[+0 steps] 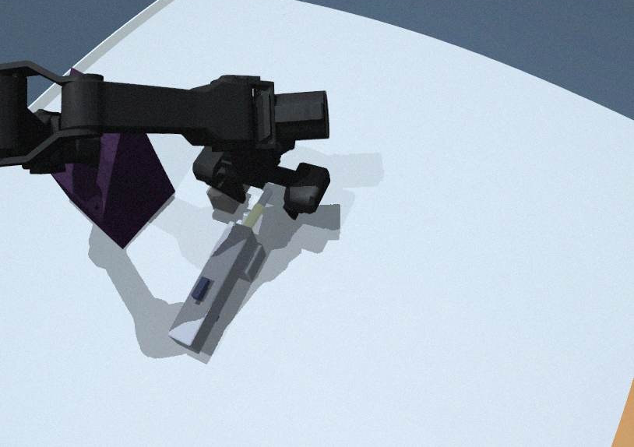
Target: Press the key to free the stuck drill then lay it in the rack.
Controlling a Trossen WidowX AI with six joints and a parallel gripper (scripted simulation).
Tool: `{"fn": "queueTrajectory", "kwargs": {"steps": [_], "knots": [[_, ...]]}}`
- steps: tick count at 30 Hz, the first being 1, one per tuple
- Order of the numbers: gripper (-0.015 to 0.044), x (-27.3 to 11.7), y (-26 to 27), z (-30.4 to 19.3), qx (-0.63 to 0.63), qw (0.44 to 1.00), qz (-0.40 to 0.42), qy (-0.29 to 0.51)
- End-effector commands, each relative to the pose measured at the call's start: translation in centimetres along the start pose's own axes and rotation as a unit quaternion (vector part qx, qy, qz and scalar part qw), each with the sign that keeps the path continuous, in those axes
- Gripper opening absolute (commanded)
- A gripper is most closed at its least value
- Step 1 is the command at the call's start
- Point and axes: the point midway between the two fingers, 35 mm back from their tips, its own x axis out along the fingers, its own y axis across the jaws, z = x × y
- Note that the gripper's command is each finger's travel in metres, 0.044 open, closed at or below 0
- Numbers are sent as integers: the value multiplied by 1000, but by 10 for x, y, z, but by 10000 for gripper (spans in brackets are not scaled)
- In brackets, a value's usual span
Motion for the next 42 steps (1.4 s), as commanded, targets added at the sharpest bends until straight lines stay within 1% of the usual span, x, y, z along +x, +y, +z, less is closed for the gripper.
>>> {"fn": "queueTrajectory", "kwargs": {"steps": [1,24,40,42], "knots": [[440,1,0,-3,-1,1000,-1,1],[440,4,0,-14,-2,1000,-1,2],[20,4,-1,-12,1,1000,-2,0],[7,4,-1,-12,1,1000,-2,0]]}}
